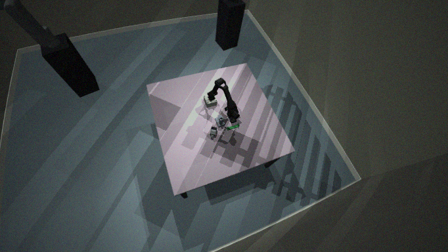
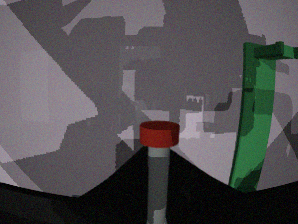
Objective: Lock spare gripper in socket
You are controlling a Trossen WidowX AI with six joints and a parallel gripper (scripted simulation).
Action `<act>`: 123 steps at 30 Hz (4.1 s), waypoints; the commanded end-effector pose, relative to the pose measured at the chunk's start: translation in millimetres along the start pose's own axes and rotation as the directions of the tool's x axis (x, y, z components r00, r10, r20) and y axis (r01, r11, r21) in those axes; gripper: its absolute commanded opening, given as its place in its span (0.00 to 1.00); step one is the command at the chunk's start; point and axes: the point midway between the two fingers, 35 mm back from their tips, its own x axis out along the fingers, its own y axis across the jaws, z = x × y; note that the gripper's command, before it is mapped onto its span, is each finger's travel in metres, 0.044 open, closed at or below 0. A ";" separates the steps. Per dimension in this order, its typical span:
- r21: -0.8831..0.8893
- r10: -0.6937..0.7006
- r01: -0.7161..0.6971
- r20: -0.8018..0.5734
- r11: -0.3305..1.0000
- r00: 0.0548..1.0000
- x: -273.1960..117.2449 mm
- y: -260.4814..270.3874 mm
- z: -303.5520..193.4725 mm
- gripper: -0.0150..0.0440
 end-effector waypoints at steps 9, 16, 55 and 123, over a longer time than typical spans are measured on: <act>-0.004 -0.001 0.001 0.016 1.000 1.000 -2.8 -0.6 9.6 0.25; -0.004 -0.002 0.002 0.015 1.000 1.000 -2.7 -1.0 14.9 0.25; -0.002 -0.001 0.001 0.010 1.000 1.000 -0.5 -1.3 44.2 0.25; 0.003 0.027 -0.027 0.003 1.000 1.000 -29.1 -19.6 81.0 0.25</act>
